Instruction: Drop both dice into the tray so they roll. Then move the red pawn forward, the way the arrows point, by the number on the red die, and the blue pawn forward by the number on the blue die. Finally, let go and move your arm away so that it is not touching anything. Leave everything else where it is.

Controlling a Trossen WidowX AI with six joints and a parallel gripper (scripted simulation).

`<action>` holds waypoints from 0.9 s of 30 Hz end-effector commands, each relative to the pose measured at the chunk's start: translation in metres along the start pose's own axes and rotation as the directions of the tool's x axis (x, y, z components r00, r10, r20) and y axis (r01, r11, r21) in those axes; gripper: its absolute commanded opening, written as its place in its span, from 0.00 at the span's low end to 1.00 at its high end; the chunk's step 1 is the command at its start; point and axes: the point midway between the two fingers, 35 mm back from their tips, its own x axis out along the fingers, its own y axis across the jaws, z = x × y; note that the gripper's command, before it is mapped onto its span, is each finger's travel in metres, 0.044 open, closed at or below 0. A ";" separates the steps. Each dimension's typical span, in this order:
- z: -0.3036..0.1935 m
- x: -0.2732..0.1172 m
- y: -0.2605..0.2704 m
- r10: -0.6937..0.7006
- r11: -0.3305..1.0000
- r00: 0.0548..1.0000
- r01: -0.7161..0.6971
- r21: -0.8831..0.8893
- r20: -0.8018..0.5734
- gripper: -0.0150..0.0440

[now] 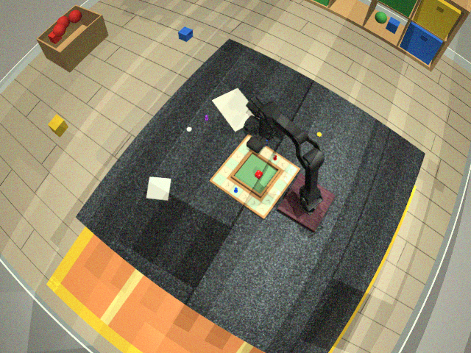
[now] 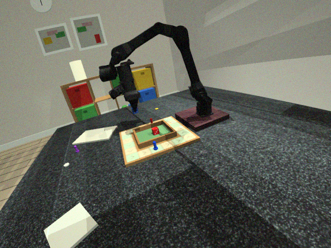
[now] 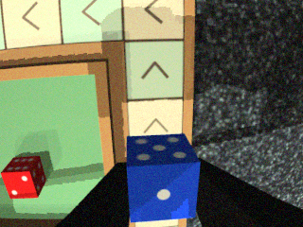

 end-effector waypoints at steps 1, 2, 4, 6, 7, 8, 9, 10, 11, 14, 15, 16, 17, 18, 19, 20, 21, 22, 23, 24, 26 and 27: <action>-0.002 0.008 0.027 0.006 1.000 1.000 -0.007 -0.018 -0.003 0.25; -0.003 0.009 0.032 0.007 1.000 1.000 -0.007 -0.023 -0.003 0.25; -0.004 0.012 0.044 0.009 0.999 1.000 -0.009 -0.034 -0.003 0.25; -0.006 0.015 0.055 0.010 0.999 1.000 -0.010 -0.044 -0.004 0.25; -0.007 0.016 0.061 0.011 0.999 1.000 -0.011 -0.049 -0.004 0.25; -0.008 0.018 0.065 0.012 0.998 1.000 -0.012 -0.054 -0.004 0.25; -0.008 0.018 0.068 0.012 0.998 1.000 -0.012 -0.056 -0.004 0.25; -0.008 0.019 0.069 0.012 0.998 1.000 -0.013 -0.057 -0.004 0.25; -0.008 0.019 0.069 0.012 0.998 1.000 -0.013 -0.057 -0.004 0.25; -0.008 0.019 0.069 0.013 0.998 1.000 -0.013 -0.057 0.002 0.25; -0.008 0.019 0.069 0.015 0.998 1.000 -0.014 -0.055 0.019 0.25; -0.007 0.020 0.068 0.017 0.999 0.999 -0.015 -0.052 0.047 0.25; -0.006 0.022 0.068 0.020 0.999 0.996 -0.016 -0.049 0.081 0.25; -0.005 0.022 0.067 0.023 0.999 0.993 -0.018 -0.047 0.115 0.25; -0.004 0.023 0.067 0.026 0.999 0.988 -0.019 -0.045 0.149 0.25; -0.003 0.024 0.067 0.028 0.999 0.983 -0.021 -0.043 0.183 0.25; -0.002 0.025 0.066 0.030 0.999 0.976 -0.022 -0.041 0.216 0.25; -0.001 0.025 0.066 0.032 0.999 0.968 -0.023 -0.040 0.249 0.25; 0.000 0.025 0.066 0.034 0.999 0.959 -0.024 -0.039 0.282 0.25; 0.001 0.026 0.065 0.036 0.999 0.949 -0.025 -0.038 0.315 0.25; 0.002 0.028 0.065 0.038 0.999 0.925 -0.025 -0.038 0.378 0.25; 0.003 0.028 0.065 0.039 0.999 0.911 -0.026 -0.038 0.410 0.25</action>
